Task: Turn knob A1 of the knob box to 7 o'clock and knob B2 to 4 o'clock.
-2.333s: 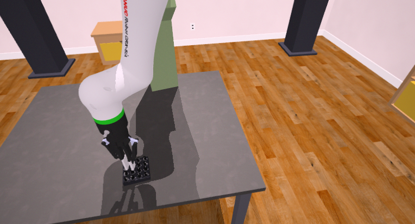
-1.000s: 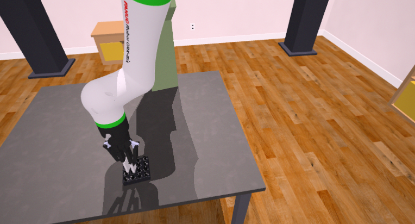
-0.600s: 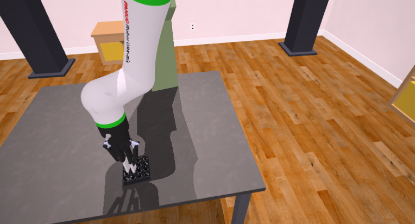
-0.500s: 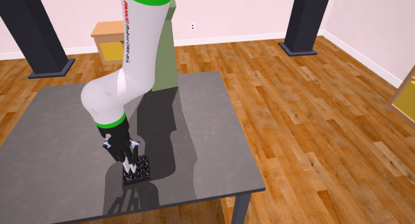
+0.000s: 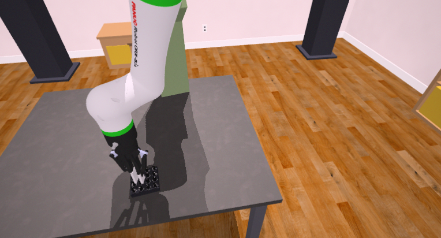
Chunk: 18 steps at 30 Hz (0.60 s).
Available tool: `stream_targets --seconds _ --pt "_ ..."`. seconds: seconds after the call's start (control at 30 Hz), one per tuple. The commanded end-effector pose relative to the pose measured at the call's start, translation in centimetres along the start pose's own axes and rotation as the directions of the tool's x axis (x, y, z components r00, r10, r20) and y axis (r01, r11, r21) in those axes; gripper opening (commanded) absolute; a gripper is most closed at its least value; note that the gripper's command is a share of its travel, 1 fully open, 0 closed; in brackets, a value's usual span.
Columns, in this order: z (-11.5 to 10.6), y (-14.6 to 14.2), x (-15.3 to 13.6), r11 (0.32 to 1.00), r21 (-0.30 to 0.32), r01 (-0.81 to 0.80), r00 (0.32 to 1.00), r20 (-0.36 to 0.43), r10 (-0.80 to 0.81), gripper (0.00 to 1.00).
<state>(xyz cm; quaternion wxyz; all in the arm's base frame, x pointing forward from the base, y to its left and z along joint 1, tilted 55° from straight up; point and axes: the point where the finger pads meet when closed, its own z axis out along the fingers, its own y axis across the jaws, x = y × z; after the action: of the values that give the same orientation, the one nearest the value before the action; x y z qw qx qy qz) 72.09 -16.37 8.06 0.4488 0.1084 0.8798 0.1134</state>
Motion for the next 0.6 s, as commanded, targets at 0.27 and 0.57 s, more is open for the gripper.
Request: stream_targets --seconds 0.27,0.57 --pt "0.8 0.0 0.0 1.000 0.000 0.000 1.000 0.000 0.000 0.12" --pt "1.2 0.0 0.0 1.000 0.000 0.000 1.000 0.000 0.000 0.12"
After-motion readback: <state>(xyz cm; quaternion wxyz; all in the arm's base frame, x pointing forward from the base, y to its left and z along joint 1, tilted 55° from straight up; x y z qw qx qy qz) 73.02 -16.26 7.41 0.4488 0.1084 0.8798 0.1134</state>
